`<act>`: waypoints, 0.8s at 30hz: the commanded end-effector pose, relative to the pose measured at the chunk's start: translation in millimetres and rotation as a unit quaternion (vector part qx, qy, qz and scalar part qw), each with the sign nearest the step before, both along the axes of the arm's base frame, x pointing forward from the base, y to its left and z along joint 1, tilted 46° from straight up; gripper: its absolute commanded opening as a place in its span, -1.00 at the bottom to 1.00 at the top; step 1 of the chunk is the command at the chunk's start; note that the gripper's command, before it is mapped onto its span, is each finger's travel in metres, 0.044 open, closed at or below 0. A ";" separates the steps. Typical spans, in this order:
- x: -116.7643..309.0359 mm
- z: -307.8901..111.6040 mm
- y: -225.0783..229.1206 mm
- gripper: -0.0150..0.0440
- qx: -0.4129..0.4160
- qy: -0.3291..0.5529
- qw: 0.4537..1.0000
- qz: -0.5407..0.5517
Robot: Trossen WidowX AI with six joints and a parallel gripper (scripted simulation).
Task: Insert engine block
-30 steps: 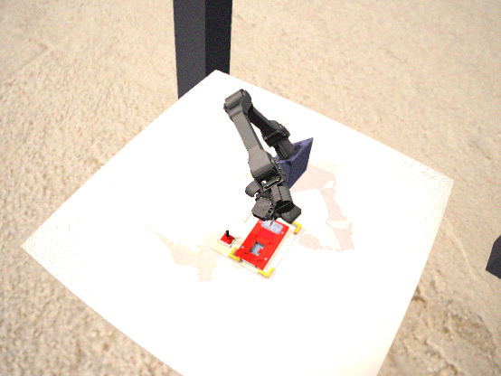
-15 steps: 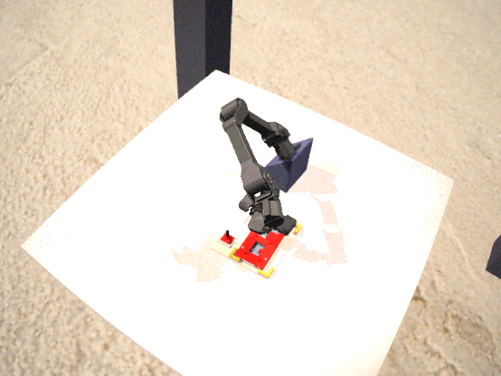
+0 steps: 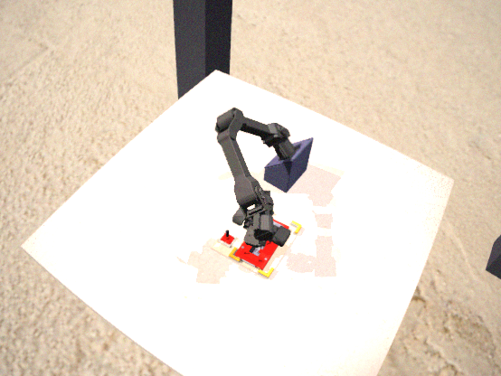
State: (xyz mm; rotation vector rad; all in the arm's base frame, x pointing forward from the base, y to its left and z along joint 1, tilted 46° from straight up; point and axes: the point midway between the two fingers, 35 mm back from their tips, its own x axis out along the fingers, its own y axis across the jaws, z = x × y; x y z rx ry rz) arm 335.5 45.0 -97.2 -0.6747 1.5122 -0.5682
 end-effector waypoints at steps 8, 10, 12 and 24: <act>6.4 -2.7 -5.0 0.05 -0.003 0.008 1.000 0.013; 6.4 -2.7 -5.0 0.05 -0.003 0.008 1.000 0.013; 6.4 -2.7 -5.0 0.05 -0.003 0.008 1.000 0.013; 7.0 -3.4 -4.3 0.05 -0.003 0.000 1.000 0.005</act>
